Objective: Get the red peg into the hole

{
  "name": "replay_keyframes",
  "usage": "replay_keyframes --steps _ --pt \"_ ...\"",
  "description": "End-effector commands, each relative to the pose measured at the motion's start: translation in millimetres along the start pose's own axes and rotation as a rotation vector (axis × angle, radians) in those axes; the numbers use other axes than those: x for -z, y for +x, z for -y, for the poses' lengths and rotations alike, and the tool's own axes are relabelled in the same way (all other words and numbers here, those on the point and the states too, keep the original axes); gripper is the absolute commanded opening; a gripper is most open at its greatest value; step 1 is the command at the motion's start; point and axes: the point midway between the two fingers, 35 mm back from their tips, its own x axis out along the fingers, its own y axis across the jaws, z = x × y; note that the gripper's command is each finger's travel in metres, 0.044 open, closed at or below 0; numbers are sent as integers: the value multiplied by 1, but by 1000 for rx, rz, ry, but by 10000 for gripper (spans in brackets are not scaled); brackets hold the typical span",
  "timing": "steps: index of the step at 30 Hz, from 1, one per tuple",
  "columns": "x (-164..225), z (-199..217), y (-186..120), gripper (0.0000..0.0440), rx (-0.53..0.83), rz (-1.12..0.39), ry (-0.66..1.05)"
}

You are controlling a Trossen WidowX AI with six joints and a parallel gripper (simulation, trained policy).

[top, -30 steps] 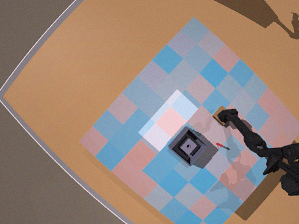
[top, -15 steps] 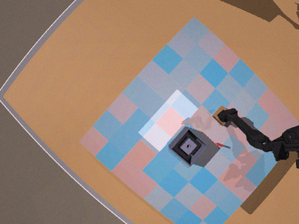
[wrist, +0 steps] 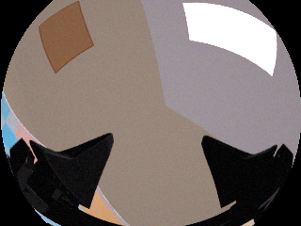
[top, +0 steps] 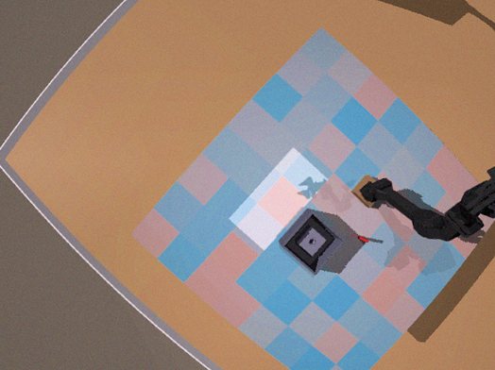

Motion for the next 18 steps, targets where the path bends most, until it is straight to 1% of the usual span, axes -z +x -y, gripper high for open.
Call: replay_keyframes --steps 1,10,18 --pt "26 10 3 440 31 -19 111" --pt "87 19 12 440 108 -81 405" --pt "146 9 23 440 160 -172 660"
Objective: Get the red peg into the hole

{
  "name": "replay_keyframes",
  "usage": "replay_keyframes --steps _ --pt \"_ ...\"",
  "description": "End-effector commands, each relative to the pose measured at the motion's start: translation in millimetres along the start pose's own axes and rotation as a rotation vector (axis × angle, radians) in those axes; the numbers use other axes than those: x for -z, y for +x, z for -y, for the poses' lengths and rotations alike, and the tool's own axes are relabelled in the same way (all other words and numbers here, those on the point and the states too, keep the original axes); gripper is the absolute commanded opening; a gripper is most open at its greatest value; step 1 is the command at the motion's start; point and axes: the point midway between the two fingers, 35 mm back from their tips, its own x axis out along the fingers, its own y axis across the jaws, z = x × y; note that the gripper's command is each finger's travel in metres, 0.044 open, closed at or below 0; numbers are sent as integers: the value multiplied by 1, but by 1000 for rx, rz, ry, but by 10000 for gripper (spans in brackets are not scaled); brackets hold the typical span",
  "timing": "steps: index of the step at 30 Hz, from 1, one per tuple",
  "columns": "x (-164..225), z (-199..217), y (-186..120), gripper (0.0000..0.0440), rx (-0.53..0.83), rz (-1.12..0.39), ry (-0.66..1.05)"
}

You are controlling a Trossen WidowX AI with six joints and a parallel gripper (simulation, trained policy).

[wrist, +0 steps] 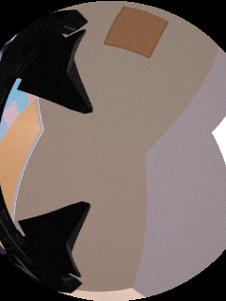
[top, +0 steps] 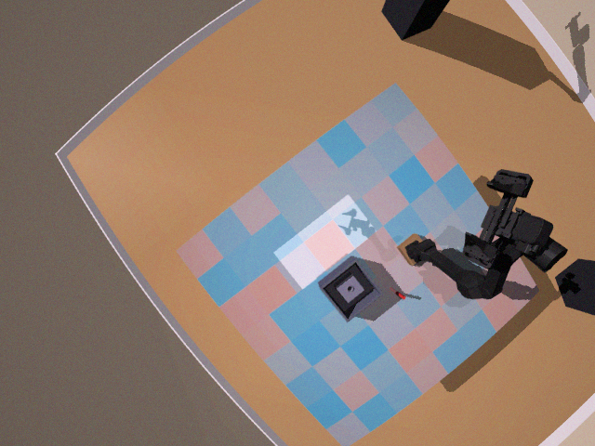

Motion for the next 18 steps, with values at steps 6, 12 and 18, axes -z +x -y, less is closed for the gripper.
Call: replay_keyframes --steps 6,12,18 --pt "68 14 20 440 62 -132 251" --pt "120 8 31 440 102 -250 415" --pt "173 -11 38 440 136 -393 558"
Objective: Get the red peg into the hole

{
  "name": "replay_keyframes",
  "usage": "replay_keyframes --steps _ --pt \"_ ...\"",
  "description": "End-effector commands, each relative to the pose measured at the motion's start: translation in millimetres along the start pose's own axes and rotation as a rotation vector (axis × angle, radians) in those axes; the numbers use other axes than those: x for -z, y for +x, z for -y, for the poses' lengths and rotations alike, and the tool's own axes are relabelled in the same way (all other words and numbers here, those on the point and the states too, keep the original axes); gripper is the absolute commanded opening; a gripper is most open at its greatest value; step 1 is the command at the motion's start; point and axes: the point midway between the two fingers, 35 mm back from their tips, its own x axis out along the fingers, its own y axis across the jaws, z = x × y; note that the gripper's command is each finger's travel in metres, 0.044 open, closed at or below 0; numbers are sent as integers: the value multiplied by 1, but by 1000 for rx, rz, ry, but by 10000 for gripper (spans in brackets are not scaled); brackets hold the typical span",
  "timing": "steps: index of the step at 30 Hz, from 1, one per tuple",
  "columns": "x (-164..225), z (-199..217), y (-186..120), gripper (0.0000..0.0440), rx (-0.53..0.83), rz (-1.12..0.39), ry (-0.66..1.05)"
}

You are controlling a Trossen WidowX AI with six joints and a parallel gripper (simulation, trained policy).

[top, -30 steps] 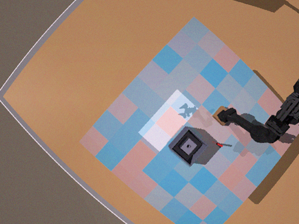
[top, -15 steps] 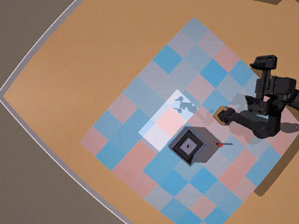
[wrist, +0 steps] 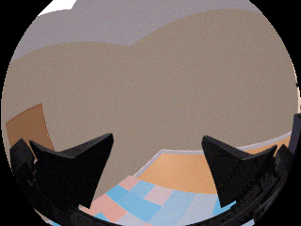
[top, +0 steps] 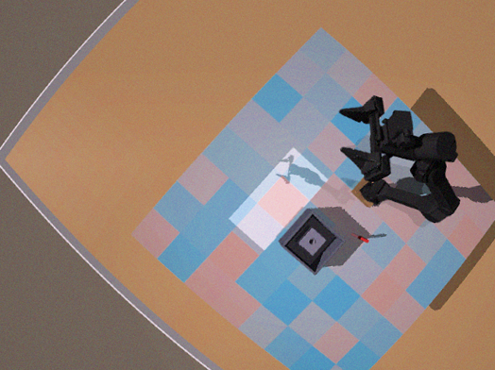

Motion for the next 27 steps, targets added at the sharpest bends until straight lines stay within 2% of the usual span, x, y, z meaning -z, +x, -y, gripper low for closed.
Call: replay_keyframes --steps 1,8,14,20,27 --pt "32 5 14 440 30 -86 73" --pt "103 -3 29 440 87 -283 196" --pt "167 -23 28 440 133 -472 262" --pt "229 -53 12 440 171 -669 286" --pt "287 -90 -23 440 195 -881 263"
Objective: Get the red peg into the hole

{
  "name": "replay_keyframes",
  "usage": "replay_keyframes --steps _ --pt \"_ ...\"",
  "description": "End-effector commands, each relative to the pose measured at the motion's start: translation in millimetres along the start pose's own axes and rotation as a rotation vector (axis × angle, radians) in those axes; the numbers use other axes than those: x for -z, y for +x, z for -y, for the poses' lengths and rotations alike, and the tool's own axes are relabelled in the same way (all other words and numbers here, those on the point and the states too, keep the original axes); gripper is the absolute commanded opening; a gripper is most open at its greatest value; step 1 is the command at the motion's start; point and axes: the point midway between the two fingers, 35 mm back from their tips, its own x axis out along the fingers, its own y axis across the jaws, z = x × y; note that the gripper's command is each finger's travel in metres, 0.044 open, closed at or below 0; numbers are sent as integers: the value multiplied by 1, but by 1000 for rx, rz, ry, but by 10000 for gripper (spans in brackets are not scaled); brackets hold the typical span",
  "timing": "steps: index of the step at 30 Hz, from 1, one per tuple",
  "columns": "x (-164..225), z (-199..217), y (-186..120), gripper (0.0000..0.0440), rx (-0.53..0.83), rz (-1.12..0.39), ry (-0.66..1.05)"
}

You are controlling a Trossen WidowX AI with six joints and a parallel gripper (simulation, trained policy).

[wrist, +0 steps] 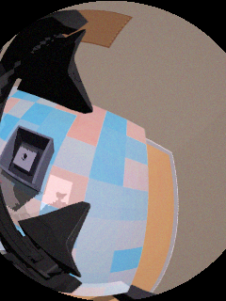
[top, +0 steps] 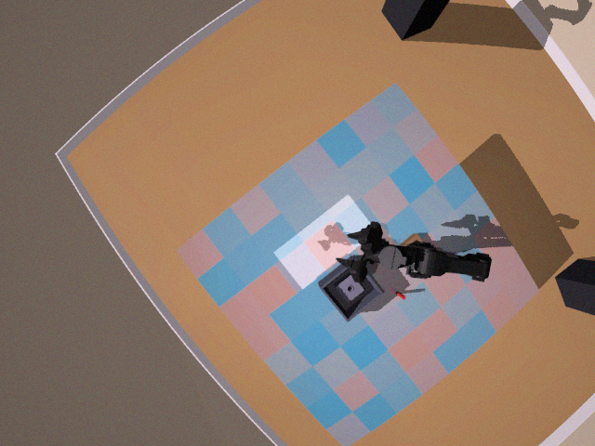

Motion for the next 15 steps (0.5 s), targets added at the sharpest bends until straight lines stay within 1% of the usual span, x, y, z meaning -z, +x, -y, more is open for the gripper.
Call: replay_keyframes --steps 1,8,15 --pt "32 -4 6 440 34 -84 -14" --pt "104 -15 3 440 91 -259 -81" --pt "170 -18 -12 440 148 -411 -168"
